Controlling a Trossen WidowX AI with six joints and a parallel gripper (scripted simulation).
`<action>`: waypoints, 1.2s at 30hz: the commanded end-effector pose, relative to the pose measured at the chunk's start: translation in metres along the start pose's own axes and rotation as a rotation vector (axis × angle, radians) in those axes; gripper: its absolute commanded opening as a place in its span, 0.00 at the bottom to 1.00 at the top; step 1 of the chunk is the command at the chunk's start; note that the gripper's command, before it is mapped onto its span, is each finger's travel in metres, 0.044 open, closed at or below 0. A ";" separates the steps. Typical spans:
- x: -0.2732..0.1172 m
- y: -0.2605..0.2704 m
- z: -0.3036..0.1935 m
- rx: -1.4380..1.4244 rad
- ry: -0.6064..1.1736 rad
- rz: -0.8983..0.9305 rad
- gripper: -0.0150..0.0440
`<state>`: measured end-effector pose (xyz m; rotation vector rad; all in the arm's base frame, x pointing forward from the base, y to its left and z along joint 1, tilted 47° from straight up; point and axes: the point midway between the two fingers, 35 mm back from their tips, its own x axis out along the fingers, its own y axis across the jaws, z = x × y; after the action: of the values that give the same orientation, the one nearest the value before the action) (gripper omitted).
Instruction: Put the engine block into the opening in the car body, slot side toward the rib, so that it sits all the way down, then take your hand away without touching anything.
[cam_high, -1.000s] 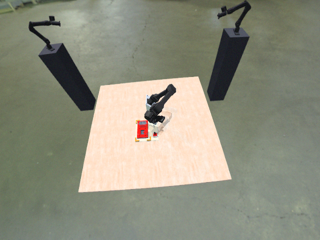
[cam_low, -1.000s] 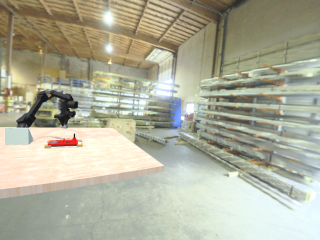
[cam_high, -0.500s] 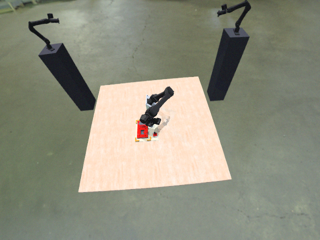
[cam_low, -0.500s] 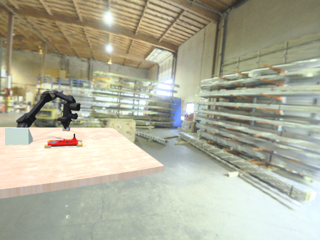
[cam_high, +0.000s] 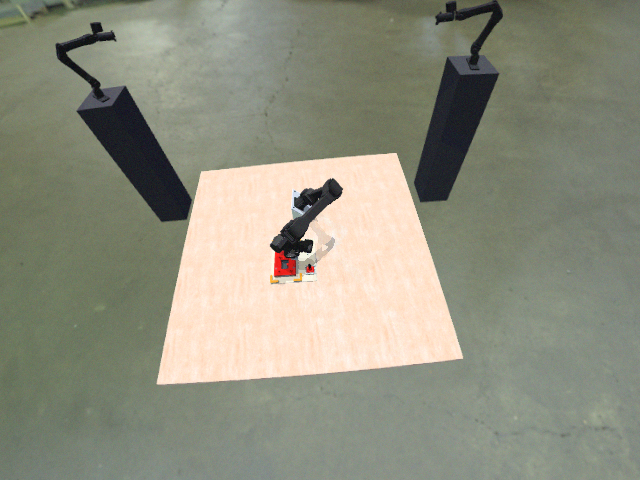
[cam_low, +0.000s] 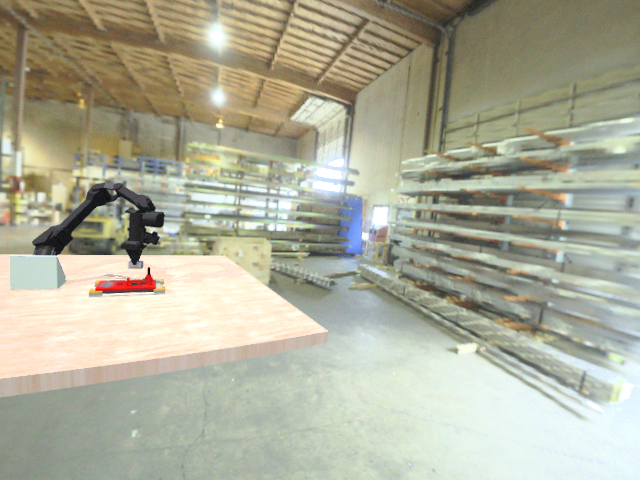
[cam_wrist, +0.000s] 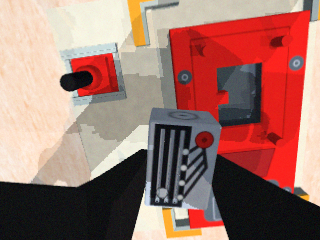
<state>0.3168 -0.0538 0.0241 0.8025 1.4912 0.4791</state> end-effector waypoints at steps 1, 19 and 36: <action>0.003 -0.011 0.008 -0.046 -0.008 -0.007 0.25; 0.026 -0.054 0.026 -0.202 -0.009 -0.007 0.25; 0.026 -0.055 0.027 -0.204 -0.009 -0.007 0.52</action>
<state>0.3322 -0.0734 -0.0358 0.6317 1.4073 0.6258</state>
